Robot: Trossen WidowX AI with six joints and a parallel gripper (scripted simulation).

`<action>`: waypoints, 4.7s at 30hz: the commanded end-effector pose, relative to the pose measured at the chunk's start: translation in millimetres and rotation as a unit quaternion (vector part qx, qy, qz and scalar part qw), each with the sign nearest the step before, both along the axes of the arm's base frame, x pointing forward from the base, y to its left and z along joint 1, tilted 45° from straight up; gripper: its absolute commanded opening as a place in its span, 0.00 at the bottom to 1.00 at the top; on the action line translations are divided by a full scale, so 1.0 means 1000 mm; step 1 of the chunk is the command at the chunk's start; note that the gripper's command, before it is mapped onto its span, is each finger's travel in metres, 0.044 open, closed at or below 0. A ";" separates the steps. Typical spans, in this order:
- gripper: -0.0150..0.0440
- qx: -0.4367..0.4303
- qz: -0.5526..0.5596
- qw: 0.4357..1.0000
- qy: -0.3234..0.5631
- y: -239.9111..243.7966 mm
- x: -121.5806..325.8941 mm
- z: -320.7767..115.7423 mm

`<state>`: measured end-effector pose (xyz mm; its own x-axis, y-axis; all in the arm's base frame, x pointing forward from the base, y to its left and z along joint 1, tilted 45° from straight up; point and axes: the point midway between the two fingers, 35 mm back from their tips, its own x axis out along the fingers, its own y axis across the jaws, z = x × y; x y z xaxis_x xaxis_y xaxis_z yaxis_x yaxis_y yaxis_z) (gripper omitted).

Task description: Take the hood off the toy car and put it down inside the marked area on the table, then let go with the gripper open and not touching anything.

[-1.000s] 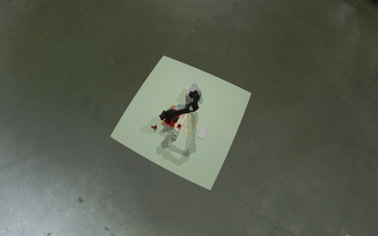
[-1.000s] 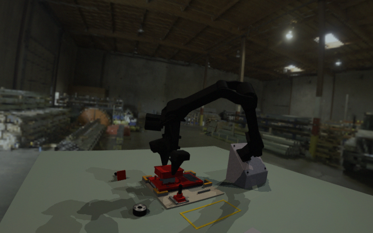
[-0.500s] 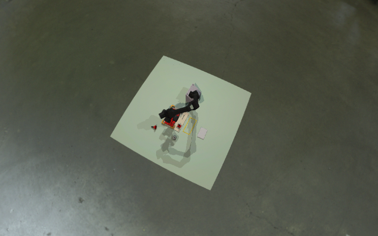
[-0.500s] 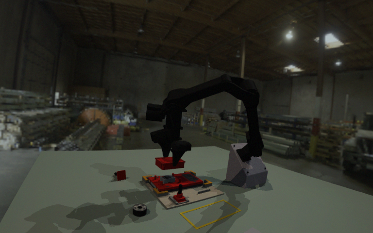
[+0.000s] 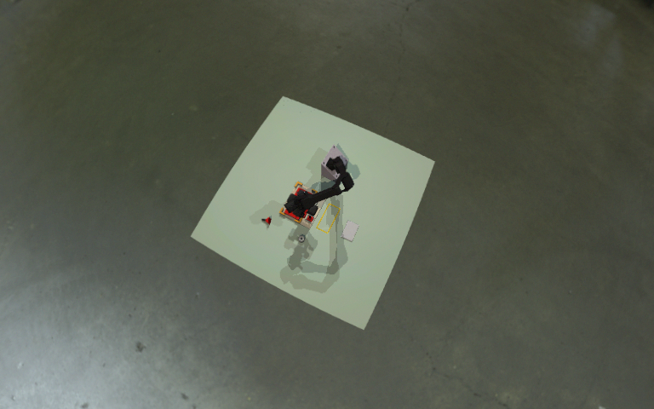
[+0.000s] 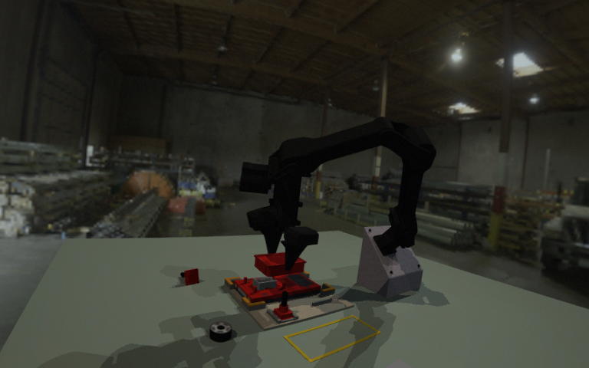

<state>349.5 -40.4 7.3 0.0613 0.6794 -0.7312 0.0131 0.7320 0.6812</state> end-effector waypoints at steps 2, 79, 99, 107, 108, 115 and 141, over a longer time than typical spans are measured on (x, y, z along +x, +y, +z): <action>0.25 0.001 -0.001 1.000 -0.003 0.013 -0.001 0.016; 0.25 0.008 0.002 1.000 -0.006 0.126 -0.043 0.093; 0.25 0.008 0.002 1.000 -0.006 0.136 -0.042 0.083; 0.25 0.009 0.002 1.000 -0.006 0.139 -0.041 0.079; 0.25 0.009 0.002 1.000 -0.006 0.140 -0.041 0.079; 0.25 0.009 0.002 1.000 -0.006 0.143 -0.041 0.076; 0.25 0.010 0.002 1.000 -0.006 0.155 -0.041 0.064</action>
